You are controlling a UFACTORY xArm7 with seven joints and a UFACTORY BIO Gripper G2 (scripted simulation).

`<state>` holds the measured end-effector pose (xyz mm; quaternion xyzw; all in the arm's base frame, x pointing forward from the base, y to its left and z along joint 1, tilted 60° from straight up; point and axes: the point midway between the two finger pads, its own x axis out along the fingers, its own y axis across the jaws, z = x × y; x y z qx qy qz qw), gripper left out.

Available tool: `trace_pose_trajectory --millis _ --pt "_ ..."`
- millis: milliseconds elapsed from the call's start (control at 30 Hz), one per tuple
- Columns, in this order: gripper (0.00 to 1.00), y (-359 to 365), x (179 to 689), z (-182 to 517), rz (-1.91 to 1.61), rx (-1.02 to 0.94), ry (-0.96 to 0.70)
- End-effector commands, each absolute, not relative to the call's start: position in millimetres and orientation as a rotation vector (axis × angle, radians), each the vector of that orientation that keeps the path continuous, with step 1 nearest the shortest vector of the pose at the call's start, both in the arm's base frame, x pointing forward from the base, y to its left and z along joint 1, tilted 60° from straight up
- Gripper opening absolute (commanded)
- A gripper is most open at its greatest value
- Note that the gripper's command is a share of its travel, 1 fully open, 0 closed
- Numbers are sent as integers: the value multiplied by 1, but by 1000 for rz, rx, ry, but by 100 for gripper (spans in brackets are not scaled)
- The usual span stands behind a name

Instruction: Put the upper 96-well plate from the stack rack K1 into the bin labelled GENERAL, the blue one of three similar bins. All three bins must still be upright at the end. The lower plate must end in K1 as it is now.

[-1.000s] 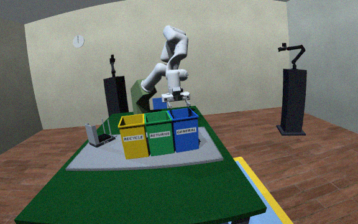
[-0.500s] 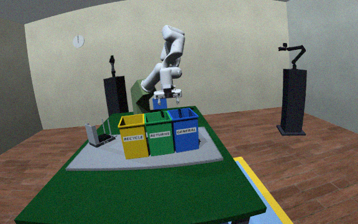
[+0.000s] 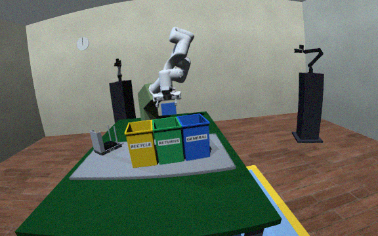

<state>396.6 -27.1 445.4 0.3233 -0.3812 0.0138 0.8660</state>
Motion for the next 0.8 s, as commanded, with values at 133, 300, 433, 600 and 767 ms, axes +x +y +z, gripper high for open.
trace_pose_trajectory --millis 133,300,433,600,767 --pt "18 -60 386 420 32 676 -800" --pt "18 -78 380 405 32 676 -800" --pt "18 -90 376 396 32 676 -800" --pt "18 -104 372 383 32 675 -800" --pt "18 -123 366 367 32 675 -800"
